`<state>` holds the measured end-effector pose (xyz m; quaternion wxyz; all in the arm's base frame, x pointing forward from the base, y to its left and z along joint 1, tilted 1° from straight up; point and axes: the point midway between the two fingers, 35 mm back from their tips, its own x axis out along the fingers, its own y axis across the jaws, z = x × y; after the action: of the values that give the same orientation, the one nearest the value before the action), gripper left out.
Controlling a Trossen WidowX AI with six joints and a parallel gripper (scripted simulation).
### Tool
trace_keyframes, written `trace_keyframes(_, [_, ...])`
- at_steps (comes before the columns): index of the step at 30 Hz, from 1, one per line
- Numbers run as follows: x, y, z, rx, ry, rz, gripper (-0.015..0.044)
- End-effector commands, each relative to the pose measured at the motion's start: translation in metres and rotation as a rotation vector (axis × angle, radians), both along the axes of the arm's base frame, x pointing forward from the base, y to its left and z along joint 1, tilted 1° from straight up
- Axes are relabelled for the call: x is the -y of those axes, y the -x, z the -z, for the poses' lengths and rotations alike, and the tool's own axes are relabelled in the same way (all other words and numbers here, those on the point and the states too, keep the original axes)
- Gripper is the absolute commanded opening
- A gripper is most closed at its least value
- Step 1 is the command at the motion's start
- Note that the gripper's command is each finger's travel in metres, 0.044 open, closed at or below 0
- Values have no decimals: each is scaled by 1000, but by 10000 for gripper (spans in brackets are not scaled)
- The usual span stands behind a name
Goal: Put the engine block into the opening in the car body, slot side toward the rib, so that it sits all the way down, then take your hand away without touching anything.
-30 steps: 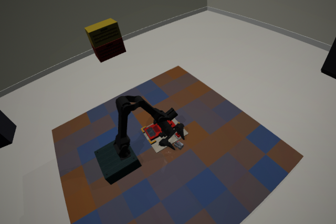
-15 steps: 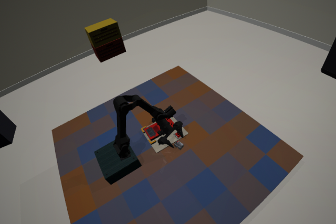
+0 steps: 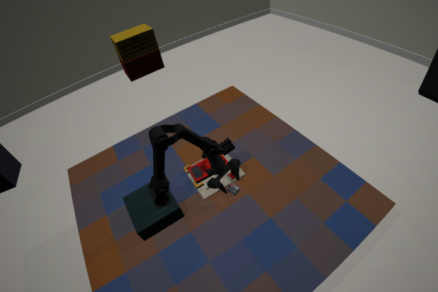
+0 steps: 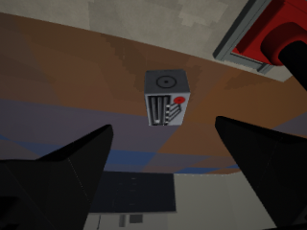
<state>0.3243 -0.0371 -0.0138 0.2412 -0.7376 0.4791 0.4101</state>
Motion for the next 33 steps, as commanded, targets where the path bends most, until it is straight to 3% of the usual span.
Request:
trace_keyframes(1, [3, -6, -8, -42, -85, 1, 440])
trace_keyframes(16, [17, -7, -59, -191, -528, 7, 440])
trace_keyframes(33, [18, -8, -10, -192, -533, 7, 440])
